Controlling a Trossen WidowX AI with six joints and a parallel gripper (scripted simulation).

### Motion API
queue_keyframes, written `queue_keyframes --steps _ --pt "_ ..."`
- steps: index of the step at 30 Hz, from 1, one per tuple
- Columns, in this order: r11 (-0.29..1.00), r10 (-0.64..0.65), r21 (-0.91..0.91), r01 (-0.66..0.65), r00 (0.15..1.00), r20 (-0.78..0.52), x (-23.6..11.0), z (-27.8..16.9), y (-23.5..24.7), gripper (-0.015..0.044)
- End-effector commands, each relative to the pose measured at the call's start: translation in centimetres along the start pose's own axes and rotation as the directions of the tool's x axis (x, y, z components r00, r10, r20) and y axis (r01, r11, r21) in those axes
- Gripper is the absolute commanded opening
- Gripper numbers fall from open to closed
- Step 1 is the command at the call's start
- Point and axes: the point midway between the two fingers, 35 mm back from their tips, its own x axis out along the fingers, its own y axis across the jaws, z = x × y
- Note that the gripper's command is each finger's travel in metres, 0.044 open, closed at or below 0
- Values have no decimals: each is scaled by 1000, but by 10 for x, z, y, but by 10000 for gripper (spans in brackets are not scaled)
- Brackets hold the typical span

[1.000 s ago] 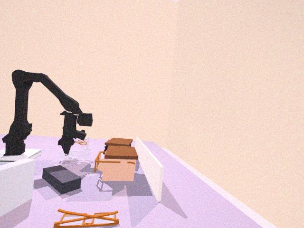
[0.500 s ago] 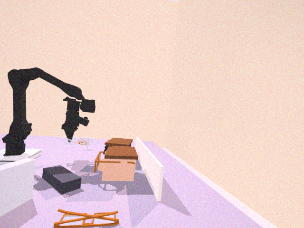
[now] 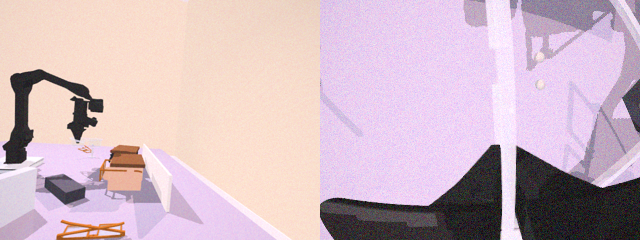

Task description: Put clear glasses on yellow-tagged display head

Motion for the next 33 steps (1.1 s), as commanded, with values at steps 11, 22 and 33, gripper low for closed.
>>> queue_keyframes --steps 11,22,33 --pt "949 8 315 -6 1000 -5 -8 39 43 0" --pt "833 12 553 -8 1000 -3 -12 65 85 0" --pt "659 16 752 -8 1000 -2 -12 83 133 0"
